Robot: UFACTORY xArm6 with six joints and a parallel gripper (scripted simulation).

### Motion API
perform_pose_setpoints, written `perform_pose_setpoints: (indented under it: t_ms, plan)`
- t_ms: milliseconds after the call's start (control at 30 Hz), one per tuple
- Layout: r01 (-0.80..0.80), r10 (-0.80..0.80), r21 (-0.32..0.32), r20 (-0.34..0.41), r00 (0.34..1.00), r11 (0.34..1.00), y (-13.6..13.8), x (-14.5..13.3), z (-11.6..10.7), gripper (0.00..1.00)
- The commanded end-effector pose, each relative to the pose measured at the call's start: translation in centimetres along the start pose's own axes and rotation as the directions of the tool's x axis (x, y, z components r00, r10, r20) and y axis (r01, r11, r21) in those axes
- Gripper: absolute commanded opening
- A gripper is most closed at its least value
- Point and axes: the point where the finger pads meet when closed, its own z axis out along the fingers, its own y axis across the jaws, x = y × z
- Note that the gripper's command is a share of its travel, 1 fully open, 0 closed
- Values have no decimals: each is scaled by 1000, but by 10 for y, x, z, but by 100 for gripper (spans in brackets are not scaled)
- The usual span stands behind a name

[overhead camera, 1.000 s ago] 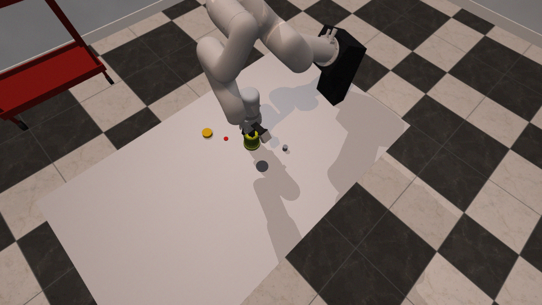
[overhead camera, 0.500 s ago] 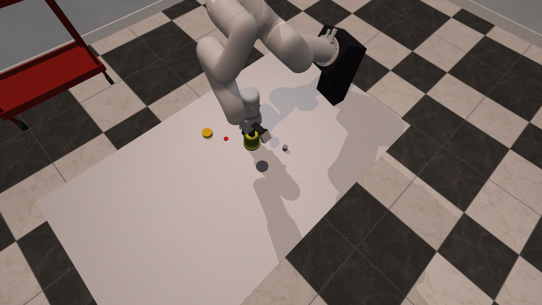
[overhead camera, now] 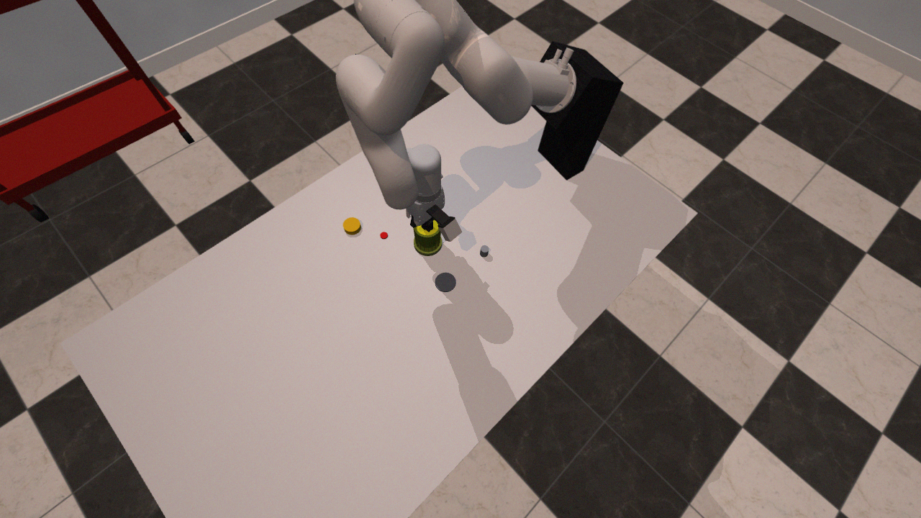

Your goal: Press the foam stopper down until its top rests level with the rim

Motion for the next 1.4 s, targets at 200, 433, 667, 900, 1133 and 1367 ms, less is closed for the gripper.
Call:
perform_pose_setpoints:
  t_ms: [200,433,667,900,1133,1367]
  plan:
    - [0,0,-1,0,1000,1000,0,0,-25,0]
    - [0,0,-1,0,1000,1000,0,0,-42,0]
    - [0,0,-1,0,1000,1000,0,0,-55,0]
    - [0,0,-1,0,1000,1000,0,0,-58,0]
    - [0,0,-1,0,1000,1000,0,0,-58,0]
    - [0,0,-1,0,1000,1000,0,0,-58,0]
